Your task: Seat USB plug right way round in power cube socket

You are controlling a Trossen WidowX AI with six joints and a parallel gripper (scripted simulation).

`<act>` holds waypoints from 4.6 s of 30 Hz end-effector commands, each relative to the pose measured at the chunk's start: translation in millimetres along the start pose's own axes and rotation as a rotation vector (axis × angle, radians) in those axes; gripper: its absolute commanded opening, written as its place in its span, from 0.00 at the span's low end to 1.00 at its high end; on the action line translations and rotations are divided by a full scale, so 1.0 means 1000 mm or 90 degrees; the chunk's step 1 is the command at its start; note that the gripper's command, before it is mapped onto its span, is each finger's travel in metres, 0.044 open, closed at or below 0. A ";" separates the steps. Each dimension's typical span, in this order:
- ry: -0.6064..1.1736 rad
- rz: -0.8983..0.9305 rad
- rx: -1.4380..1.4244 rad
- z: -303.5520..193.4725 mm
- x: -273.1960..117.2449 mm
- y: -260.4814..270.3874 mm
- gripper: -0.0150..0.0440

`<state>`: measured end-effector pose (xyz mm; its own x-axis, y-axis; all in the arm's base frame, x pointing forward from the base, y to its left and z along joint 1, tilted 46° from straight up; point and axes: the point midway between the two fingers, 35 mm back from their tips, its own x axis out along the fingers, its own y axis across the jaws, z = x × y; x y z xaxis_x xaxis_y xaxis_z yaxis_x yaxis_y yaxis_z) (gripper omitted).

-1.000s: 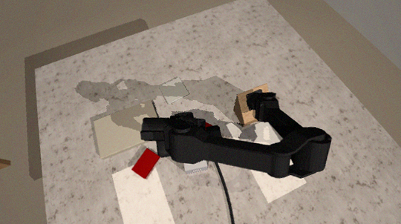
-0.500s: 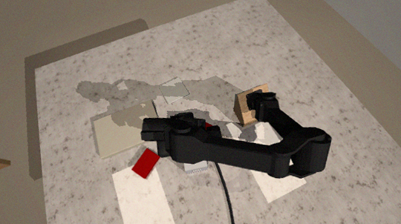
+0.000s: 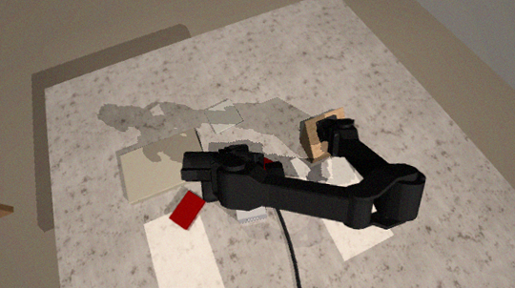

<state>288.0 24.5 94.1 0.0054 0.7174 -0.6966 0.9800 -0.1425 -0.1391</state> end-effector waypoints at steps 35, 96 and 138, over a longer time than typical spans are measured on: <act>0.000 0.000 0.000 0.000 -0.017 0.000 0.25; 0.001 0.002 -0.639 0.000 -0.027 0.000 0.25; 0.000 0.002 -1.339 0.000 -0.027 0.000 0.25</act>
<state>288.0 4.5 113.3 0.0078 0.7191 -0.6948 -0.2447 0.6751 0.6959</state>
